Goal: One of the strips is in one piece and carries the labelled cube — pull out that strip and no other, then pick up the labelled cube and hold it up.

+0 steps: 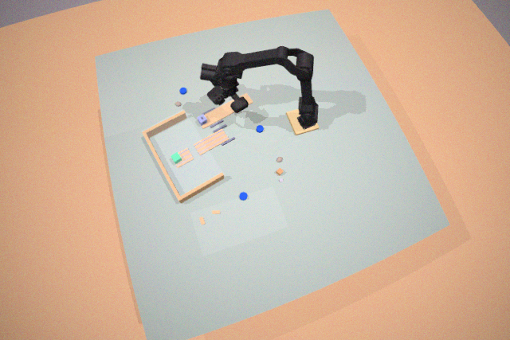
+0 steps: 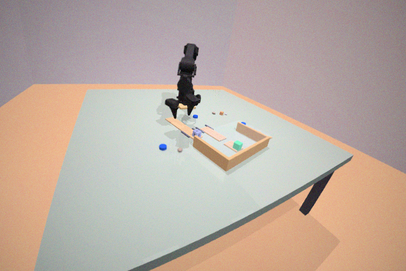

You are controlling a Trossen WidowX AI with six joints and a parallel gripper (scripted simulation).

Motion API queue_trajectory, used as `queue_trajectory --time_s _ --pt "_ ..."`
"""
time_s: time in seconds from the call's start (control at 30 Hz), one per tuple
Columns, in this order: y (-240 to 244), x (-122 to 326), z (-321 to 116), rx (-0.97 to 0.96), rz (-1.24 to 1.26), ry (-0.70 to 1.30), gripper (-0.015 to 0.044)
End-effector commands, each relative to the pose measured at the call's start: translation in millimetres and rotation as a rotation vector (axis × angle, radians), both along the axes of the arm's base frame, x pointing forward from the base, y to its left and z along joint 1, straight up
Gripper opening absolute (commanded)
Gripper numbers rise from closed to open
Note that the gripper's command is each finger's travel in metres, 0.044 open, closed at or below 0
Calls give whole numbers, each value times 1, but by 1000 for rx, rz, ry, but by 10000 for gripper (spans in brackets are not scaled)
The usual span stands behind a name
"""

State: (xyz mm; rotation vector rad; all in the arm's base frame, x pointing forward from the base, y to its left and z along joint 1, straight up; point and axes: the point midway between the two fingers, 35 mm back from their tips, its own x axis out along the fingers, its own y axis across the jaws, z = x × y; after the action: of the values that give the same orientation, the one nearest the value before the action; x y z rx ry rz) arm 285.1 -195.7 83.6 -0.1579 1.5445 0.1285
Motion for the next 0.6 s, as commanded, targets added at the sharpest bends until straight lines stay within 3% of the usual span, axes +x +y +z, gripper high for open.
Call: queue_trajectory --time_s 0.0,0.57 --pt "1 15 1 1 -4 4 440" --pt "10 85 12 2 -4 -1 440"
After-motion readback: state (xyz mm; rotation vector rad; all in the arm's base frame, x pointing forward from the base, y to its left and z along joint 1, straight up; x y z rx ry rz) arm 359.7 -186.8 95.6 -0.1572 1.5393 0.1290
